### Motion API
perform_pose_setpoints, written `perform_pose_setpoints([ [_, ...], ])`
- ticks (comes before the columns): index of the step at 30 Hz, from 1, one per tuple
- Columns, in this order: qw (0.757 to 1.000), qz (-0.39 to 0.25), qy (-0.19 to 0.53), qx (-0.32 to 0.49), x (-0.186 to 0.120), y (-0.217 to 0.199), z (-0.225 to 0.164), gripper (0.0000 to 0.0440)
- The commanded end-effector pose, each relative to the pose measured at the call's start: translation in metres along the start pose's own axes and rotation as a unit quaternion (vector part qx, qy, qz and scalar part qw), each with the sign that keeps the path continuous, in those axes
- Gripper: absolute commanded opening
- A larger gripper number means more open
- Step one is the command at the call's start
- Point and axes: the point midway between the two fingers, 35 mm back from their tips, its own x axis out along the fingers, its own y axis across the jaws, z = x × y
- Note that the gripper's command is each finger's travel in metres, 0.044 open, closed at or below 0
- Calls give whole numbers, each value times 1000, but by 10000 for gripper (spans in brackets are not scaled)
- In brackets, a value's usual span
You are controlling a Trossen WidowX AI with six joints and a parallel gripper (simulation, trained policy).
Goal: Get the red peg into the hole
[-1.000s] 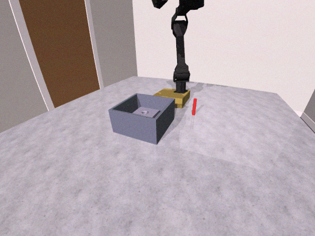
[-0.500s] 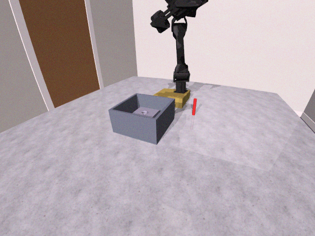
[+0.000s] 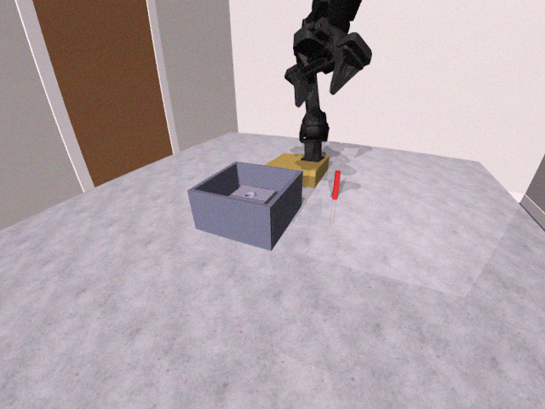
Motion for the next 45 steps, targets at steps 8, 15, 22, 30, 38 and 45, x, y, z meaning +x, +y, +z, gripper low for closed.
perform_pose_setpoints([
  [8, 986, -91, 138, 26, 10, -30, -74, 440],
  [15, 965, -160, 206, 39, 20, -49, -115, 440],
  [22, 946, -202, 246, 54, 33, -58, -145, 440],
  [30, 936, -219, 267, 68, 55, -61, -169, 440],
  [38, 934, -219, 272, 78, 81, -66, -190, 440],
  [45, 934, -214, 273, 82, 104, -72, -206, 436],
])
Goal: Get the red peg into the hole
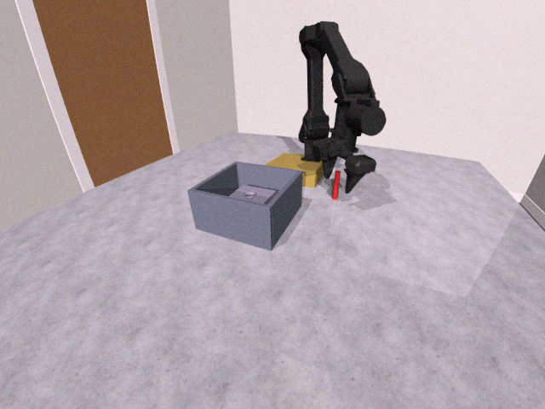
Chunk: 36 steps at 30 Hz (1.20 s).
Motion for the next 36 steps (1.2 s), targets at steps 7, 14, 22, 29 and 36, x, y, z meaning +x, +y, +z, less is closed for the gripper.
perform_pose_setpoints([
  [7, 1000, -16, 13, 0, 30, -3, -4, 280],
  [14, 999, -36, 20, 5, 38, -5, -5, 99],
  [22, 999, -39, 2, 3, 28, 2, 3, 0],
  [29, 1000, -22, -21, 0, 2, 10, 15, 0],
  [36, 999, -11, -43, 3, -25, 14, 29, 0],
])
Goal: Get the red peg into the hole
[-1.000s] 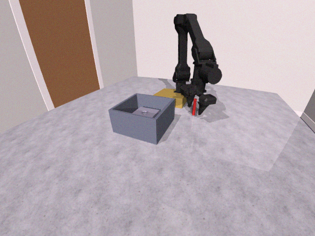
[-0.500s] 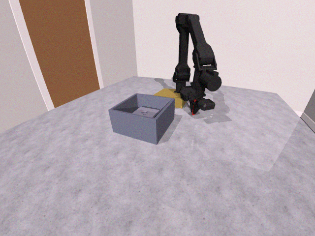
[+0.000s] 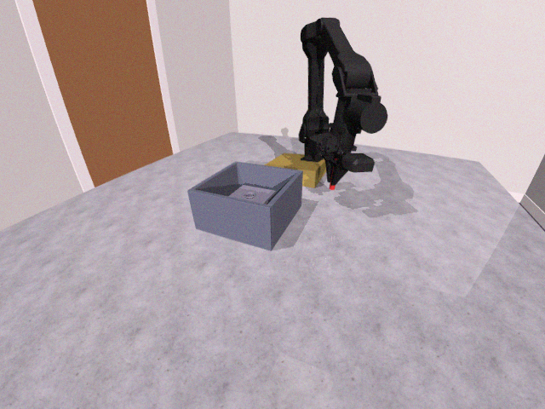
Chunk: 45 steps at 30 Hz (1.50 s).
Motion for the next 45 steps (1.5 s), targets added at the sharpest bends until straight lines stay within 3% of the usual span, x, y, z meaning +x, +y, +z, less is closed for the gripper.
perform_pose_setpoints([
  [1, 1000, 12, -13, 2, -15, 2, 9, 0],
  [12, 998, 29, -46, 44, -57, 6, 46, 0],
  [21, 992, 32, -67, 98, -68, 2, 88, 0],
  [33, 987, 25, -84, 138, -58, -8, 147, 0],
  [45, 988, 22, -76, 130, -32, -18, 197, 0],
])
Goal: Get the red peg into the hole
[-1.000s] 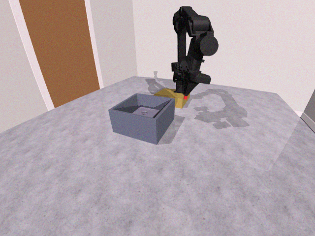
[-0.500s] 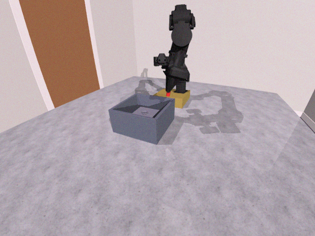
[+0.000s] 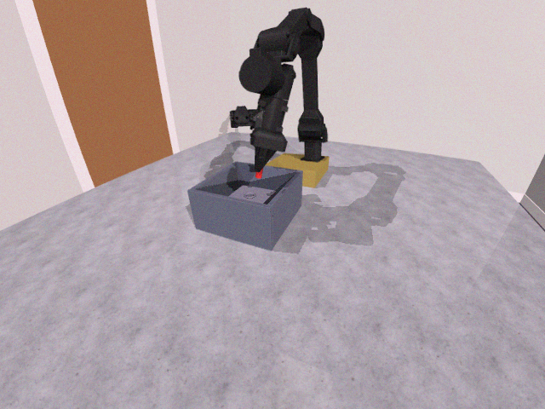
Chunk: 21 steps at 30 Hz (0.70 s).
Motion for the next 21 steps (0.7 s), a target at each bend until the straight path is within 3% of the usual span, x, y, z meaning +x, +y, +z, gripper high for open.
perform_pose_setpoints([
  [1, 1000, 0, 8, -9, 11, 2, 8, 0],
  [9, 999, 2, 33, -41, 40, 2, 14, 11],
  [15, 997, -1, 60, -54, 59, 2, 13, 143],
  [19, 996, 6, 59, -71, 58, 5, 25, 149],
  [21, 995, 10, 65, -70, 57, 9, 28, 200],
])
